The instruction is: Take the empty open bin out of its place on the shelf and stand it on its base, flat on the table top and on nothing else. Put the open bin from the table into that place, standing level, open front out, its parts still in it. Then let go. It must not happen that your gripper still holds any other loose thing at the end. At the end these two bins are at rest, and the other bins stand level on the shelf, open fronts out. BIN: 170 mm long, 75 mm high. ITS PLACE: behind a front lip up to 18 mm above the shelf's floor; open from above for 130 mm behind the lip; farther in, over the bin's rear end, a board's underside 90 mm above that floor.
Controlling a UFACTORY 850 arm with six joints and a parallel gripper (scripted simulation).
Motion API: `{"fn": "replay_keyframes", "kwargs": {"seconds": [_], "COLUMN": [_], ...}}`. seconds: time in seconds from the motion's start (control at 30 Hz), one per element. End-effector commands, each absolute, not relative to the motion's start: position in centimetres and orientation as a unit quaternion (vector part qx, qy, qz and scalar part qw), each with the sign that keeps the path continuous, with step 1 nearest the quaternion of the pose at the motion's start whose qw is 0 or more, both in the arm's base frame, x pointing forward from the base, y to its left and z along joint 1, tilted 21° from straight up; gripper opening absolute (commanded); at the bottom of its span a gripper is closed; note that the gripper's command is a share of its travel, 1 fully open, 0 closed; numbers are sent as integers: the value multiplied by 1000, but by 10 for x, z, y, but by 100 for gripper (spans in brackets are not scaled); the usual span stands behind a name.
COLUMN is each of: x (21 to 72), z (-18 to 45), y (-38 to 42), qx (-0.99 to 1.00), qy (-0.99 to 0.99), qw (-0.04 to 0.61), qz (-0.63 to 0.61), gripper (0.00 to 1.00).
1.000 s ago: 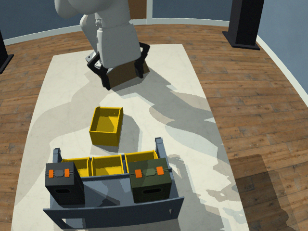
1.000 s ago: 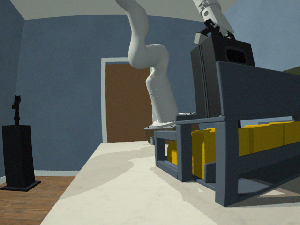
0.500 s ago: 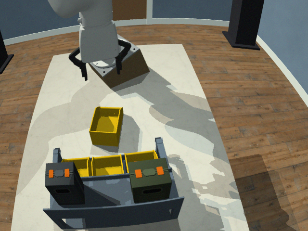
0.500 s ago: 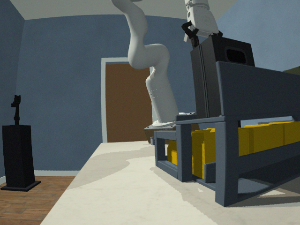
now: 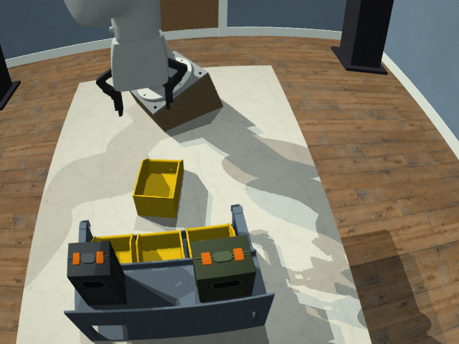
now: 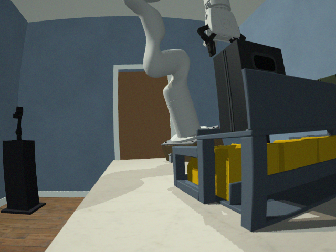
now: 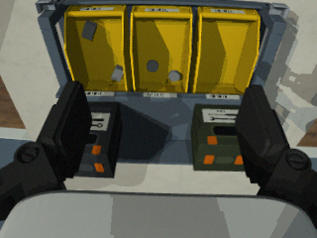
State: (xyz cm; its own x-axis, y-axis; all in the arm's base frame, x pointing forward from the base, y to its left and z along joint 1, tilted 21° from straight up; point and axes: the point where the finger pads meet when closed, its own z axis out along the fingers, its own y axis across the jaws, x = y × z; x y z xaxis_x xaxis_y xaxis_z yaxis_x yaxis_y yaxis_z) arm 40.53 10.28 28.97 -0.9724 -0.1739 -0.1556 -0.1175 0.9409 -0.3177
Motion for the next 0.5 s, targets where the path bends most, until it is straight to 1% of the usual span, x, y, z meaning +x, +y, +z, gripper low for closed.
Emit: {"fn": "replay_keyframes", "kwargs": {"seconds": [0.0,0.17,0.47], "x": [406,408,416], "z": [290,282,246], "y": [103,100,88], "qx": [-73,-73,-73], "qy": [981,981,981], "qw": [92,92,92], "qz": [-155,-155,-155], "gripper": [100,100,100]}}
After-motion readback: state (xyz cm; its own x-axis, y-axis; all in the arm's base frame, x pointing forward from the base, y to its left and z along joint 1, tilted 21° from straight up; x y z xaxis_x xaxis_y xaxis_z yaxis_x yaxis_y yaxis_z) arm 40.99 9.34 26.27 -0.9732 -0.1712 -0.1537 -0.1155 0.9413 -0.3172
